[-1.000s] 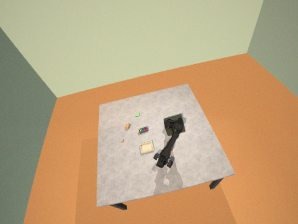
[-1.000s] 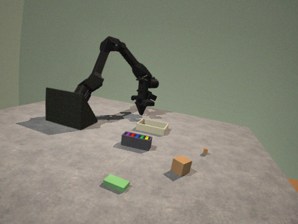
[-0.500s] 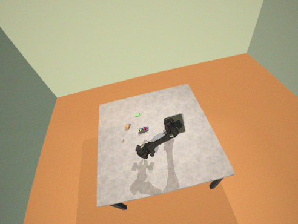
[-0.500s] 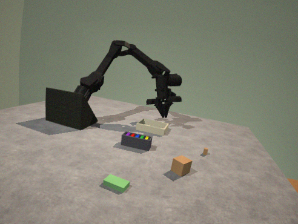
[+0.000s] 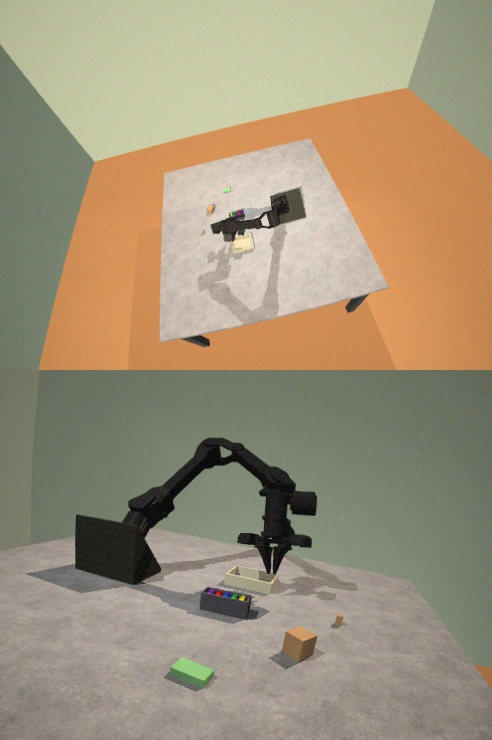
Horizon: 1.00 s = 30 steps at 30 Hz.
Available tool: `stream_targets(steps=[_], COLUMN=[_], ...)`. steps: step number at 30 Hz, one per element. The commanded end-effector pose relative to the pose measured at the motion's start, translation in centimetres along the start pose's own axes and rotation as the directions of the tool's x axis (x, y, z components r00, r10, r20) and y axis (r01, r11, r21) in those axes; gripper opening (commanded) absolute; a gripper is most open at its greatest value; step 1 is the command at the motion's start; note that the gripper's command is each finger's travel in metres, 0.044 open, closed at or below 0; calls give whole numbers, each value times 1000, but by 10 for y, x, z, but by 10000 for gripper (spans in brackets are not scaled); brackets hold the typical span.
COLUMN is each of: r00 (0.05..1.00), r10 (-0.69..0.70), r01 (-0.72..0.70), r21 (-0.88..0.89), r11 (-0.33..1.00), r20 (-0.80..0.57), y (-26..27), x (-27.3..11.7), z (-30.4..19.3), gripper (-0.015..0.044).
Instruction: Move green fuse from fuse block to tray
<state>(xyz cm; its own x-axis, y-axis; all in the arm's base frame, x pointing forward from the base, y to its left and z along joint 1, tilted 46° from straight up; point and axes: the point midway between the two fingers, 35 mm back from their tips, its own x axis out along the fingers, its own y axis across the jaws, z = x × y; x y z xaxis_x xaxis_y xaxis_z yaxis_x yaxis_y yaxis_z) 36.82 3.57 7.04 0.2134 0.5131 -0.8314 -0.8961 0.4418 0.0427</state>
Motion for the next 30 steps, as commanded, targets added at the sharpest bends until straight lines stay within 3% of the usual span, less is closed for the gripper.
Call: stream_targets(steps=[1,12,30], r00=[996,970,969], r10=[87,175,176], r01=[-83,-112,-110], r21=[-133,-333,-338], r11=[988,936,935], r20=[28,167,172], y=[-13,-2,1], x=[7,15,20], z=[-67,-164,-166], gripper=[62,62,62])
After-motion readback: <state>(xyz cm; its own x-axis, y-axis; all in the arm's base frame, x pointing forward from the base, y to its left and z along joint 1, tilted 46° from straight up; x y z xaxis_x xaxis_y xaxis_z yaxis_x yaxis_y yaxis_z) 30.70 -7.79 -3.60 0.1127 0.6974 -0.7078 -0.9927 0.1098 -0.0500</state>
